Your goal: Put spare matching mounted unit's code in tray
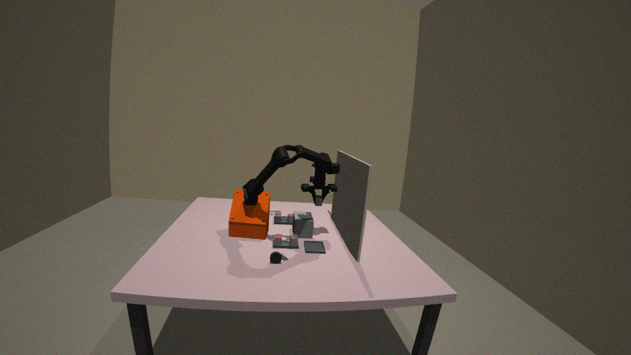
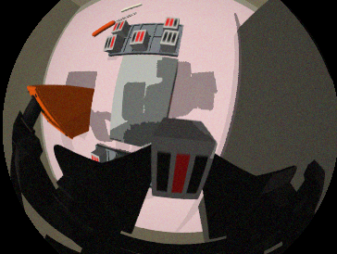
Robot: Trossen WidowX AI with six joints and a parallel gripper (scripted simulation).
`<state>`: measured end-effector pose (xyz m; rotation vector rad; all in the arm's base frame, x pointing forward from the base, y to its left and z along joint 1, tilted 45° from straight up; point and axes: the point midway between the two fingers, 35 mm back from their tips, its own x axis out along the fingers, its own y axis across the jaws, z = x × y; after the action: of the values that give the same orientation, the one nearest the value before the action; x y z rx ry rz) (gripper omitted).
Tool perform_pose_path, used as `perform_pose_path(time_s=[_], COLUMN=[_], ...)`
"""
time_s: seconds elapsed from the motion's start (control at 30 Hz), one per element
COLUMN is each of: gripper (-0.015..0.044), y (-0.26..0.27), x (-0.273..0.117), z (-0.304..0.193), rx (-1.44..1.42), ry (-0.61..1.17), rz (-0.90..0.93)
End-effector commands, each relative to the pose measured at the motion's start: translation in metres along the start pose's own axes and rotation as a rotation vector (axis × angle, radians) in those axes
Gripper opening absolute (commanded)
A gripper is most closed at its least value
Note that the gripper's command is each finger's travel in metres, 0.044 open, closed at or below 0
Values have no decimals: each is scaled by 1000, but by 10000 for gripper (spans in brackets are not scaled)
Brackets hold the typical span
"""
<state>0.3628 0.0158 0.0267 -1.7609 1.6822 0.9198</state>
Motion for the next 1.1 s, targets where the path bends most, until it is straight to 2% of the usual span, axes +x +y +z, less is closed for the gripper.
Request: perform_pose_path(time_s=[0.0,0.5,1.07], gripper=[0,0,0], y=[4,38,37], x=[1,2,15], z=[-38,-162,-164], rx=[-6,11,12], ry=[20,98,96], rz=[4,37,37])
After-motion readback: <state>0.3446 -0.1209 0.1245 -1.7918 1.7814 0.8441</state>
